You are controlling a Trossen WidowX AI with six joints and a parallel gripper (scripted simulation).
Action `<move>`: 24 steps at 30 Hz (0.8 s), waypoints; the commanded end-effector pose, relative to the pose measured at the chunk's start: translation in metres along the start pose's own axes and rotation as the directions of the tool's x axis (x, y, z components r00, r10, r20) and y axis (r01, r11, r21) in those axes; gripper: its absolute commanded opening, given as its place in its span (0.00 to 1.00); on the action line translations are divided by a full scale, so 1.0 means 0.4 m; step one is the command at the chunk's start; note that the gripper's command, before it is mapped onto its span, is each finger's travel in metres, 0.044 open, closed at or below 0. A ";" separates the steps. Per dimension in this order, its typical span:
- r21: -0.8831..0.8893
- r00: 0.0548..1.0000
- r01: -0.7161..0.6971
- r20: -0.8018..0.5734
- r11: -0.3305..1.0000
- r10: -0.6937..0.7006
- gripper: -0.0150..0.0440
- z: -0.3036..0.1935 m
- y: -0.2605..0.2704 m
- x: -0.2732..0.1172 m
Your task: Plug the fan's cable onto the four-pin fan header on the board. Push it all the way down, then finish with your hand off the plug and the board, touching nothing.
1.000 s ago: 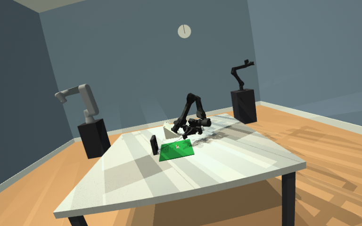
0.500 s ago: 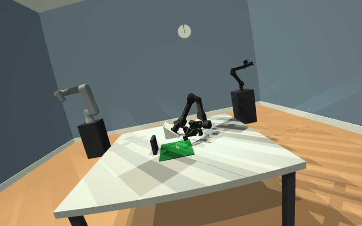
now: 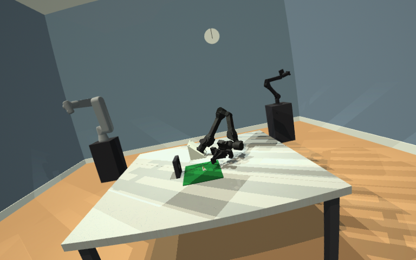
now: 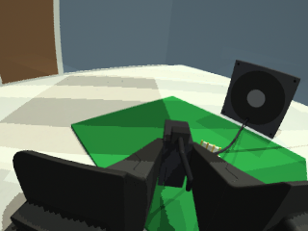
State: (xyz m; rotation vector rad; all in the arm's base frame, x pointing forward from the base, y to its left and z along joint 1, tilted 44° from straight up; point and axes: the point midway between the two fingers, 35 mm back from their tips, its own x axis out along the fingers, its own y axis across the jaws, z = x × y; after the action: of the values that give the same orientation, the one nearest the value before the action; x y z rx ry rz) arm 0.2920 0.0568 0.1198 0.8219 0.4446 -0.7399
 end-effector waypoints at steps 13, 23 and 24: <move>0.006 1.000 -0.001 0.004 1.000 0.001 0.25 -0.034 0.001 0.007; 0.006 1.000 -0.001 0.004 1.000 0.001 0.25 -0.056 0.001 0.012; 0.006 1.000 -0.001 0.004 1.000 0.001 0.25 -0.058 0.001 0.012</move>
State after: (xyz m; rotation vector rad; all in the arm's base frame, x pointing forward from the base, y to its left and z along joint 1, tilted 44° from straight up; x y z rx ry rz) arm 0.2933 0.0715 0.1044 0.8220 0.4456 -0.7404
